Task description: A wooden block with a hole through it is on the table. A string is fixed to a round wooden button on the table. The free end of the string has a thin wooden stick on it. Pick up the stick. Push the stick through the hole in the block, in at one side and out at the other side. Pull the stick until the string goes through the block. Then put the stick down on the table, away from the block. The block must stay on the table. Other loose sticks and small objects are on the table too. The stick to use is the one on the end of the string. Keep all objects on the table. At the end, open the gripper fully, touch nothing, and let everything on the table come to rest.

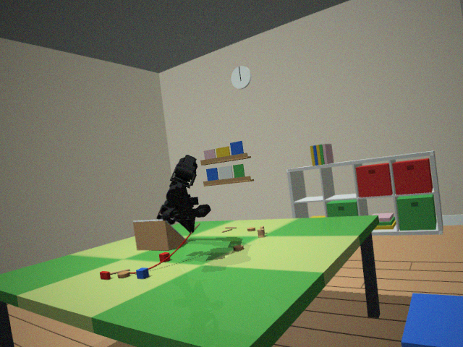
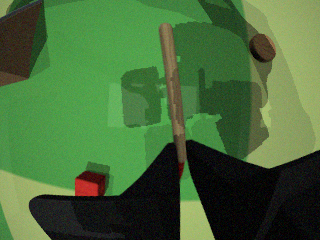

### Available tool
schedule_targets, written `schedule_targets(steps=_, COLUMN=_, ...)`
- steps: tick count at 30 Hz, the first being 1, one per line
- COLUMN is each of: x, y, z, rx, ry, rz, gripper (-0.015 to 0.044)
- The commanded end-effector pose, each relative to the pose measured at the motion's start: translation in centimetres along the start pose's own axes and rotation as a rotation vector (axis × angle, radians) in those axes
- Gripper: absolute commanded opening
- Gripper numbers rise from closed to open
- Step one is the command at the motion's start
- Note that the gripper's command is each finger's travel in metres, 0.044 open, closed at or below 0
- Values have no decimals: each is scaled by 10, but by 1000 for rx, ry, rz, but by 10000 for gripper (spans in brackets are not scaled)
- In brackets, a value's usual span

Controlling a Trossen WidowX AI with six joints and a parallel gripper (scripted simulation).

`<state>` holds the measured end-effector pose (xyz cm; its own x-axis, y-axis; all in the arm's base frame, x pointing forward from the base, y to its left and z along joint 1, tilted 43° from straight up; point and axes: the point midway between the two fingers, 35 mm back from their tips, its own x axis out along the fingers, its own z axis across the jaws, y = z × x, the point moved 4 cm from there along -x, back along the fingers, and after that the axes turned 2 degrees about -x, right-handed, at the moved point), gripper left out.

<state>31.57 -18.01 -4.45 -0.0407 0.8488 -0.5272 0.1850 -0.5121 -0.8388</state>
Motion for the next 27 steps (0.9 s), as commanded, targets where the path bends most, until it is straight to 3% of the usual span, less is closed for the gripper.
schedule_targets(steps=1, x=-2, y=3, z=6, rx=30, ry=4, rz=3, gripper=0)
schedule_targets(steps=27, x=-18, y=13, z=37, rx=186, ry=44, rz=36, gripper=0)
